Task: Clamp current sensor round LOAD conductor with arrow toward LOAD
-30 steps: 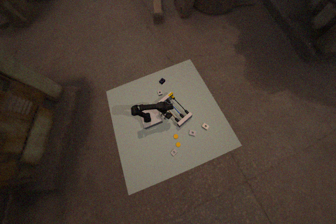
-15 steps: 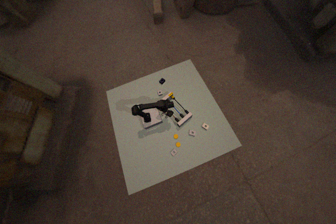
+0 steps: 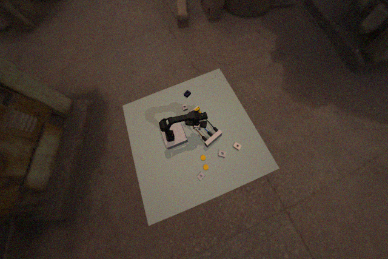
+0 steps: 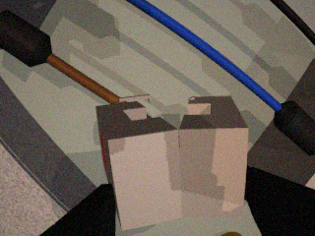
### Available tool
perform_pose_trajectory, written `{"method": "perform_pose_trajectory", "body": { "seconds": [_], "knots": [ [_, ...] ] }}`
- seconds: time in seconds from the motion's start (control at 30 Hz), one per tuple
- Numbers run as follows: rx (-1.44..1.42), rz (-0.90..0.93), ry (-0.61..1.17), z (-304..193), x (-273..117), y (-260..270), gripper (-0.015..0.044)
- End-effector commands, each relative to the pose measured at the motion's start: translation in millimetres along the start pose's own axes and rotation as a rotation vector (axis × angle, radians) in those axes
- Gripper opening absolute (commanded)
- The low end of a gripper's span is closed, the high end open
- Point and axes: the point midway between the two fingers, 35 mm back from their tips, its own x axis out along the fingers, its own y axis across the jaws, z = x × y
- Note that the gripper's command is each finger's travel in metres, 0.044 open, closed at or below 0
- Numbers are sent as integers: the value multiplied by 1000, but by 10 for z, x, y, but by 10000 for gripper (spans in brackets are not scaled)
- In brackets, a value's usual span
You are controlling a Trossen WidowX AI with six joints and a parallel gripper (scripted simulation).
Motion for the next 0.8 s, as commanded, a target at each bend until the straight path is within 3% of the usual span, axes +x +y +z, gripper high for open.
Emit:
{"method": "perform_pose_trajectory", "body": {
  "seconds": [0.0, 0.77],
  "knots": [
    [-130, 2, 2, 153, 2, -137, 0],
    [-786, -4, -4, 984, 182, -684, 0]
  ]
}}
